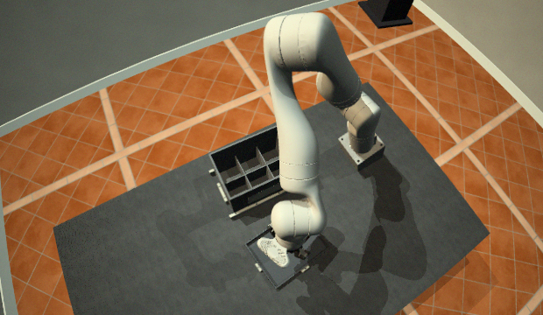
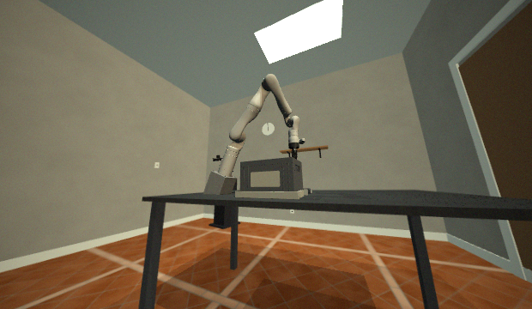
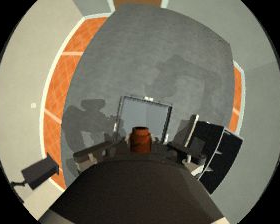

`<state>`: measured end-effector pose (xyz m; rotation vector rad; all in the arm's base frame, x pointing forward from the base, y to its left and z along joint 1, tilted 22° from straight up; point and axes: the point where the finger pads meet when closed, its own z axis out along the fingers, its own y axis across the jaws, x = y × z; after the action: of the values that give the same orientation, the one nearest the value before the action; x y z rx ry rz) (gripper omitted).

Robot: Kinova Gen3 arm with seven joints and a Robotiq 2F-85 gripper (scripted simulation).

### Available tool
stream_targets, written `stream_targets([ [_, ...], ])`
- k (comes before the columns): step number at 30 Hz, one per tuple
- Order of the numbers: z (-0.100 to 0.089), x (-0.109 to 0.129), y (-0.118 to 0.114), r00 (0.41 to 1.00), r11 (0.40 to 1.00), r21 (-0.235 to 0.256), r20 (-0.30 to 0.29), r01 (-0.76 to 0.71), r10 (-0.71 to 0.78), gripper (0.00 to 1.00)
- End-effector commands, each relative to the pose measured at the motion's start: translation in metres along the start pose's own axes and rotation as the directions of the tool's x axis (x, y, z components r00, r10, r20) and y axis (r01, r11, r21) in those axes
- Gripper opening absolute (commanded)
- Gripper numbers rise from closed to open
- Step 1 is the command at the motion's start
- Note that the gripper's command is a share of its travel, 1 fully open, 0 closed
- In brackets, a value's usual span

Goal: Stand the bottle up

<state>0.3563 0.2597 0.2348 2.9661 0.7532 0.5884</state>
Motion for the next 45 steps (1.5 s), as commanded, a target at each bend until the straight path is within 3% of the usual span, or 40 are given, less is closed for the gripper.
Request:
stream_targets([
  [1, -0.0006, 0.0004, -0.0002, 1.000, 1.000, 0.000, -0.002, 0.000, 0.000, 0.00],
  [24, -0.0006, 0.0004, -0.0002, 0.999, 0.999, 0.000, -0.002, -0.043, 0.043, 0.00],
  [37, -0.0006, 0.0004, -0.0002, 0.974, 0.974, 0.000, -0.002, -0.228, 0.228, 0.00],
  [45, -0.0006, 0.0004, -0.0002, 0.966, 0.966, 0.001, -0.002, -0.258, 0.258, 0.00],
])
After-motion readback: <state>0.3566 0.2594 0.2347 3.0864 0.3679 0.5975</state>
